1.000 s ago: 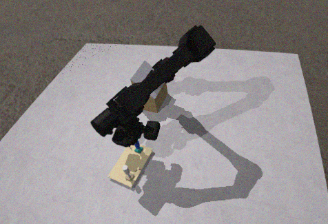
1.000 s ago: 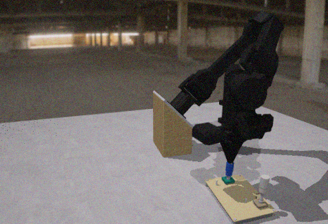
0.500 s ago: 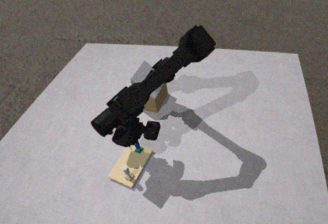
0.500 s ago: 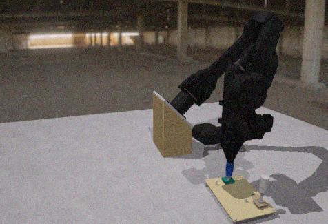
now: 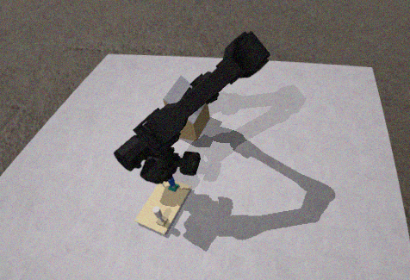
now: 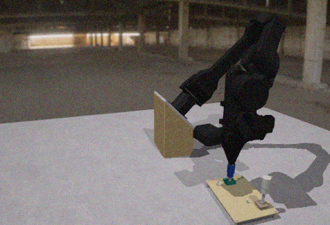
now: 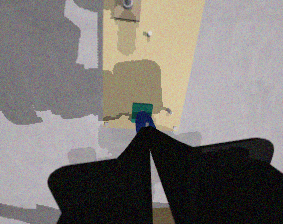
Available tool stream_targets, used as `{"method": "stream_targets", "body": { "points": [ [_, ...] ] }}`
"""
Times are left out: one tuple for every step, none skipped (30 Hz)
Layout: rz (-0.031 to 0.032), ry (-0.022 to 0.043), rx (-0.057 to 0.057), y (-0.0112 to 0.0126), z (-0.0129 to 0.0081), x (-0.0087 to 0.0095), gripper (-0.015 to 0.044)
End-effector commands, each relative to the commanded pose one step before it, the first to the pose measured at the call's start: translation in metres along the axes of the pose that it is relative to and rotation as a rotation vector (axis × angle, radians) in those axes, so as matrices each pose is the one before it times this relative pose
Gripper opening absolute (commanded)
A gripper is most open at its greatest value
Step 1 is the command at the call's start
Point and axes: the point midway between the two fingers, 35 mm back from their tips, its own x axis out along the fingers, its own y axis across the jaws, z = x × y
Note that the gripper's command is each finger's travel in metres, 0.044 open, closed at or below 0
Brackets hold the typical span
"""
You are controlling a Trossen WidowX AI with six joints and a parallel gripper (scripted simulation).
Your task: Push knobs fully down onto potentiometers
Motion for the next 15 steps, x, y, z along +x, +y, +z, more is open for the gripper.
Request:
{"method": "stream_targets", "body": {
  "points": [
    [0.00247, 0.00391, -0.01, 0.00104, 0.00146, 0.00512, 0.0],
    [0.00002, 0.0, 0.0, 0.0, 0.0, 0.00037, 0.0],
    [0.00002, -0.00001, 0.0, 0.0, 0.0, 0.00054, 0.0],
    [0.00003, -0.00001, 0.0, 0.00001, 0.0, 0.00061, 0.0],
    [0.00001, 0.0, 0.0, 0.0, 0.0, 0.00024, 0.0],
    [0.0, 0.0, 0.0, 0.0, 0.0, 0.0, 0.0],
    [0.0, 0.0, 0.0, 0.0, 0.0, 0.0, 0.0],
    [0.0, 0.0, 0.0, 0.0, 0.0, 0.0, 0.0],
    [0.0, 0.0, 0.0, 0.0, 0.0, 0.0, 0.0],
    [0.0, 0.0, 0.0, 0.0, 0.0, 0.0, 0.0],
    [0.0, 0.0, 0.0, 0.0, 0.0, 0.0, 0.0],
    [0.0, 0.0, 0.0, 0.0, 0.0, 0.0, 0.0],
    [0.0, 0.0, 0.0, 0.0, 0.0, 0.0, 0.0],
    [0.0, 0.0, 0.0, 0.0, 0.0, 0.0, 0.0],
    [0.0, 0.0, 0.0, 0.0, 0.0, 0.0, 0.0]
  ]
}}
